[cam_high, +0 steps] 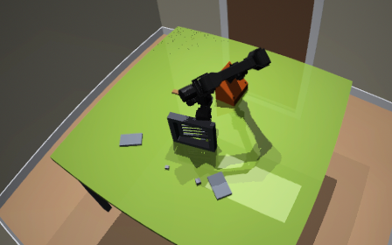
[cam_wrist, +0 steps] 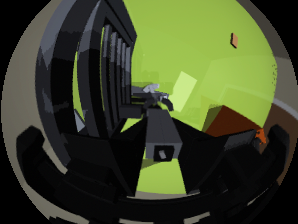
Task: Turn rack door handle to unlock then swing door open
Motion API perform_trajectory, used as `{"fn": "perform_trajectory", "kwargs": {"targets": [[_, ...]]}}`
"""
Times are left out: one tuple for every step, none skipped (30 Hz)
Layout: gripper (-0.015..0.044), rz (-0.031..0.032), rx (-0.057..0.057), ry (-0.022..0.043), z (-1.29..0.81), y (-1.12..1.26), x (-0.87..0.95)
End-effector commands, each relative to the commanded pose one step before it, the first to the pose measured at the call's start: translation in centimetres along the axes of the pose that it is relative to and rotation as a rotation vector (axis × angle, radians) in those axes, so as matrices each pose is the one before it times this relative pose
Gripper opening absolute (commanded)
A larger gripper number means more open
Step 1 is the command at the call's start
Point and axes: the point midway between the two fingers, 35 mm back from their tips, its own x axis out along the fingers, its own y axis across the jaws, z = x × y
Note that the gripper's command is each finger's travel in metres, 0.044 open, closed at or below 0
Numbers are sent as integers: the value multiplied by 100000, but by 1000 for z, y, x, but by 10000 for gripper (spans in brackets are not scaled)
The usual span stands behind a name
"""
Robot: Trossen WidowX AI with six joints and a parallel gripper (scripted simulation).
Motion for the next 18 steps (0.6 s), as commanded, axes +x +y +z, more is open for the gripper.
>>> {"fn": "perform_trajectory", "kwargs": {"targets": [[20, 784, -7902, -341, 187, -193, 6], [20, -7, -1612, -4, 41, -141, 0], [20, -6, -1613, -3, 38, -142, 1], [20, -8, -1600, -5, 44, -152, 0], [20, -7, -1612, -4, 40, -154, 0], [20, -7, -1613, -2, 37, -154, 1], [20, -8, -1617, -5, 43, -165, 0], [20, -8, -1624, -3, 40, -166, 1], [20, -7, -1624, -2, 36, -167, 1], [20, -8, -1513, -5, 40, -164, 0], [20, -7, -1515, -3, 36, -165, 1], [20, -6, -1515, -1, 33, -165, 1], [20, -9, -1558, -5, 41, -177, 0], [20, -8, -1572, -3, 37, -179, 1], [20, -7, -1573, -1, 33, -179, 1], [20, -9, -1493, -5, 40, -177, 0], [20, -8, -1495, -3, 36, -177, 1], [20, -6, -1496, -1, 32, -178, 1]]}}
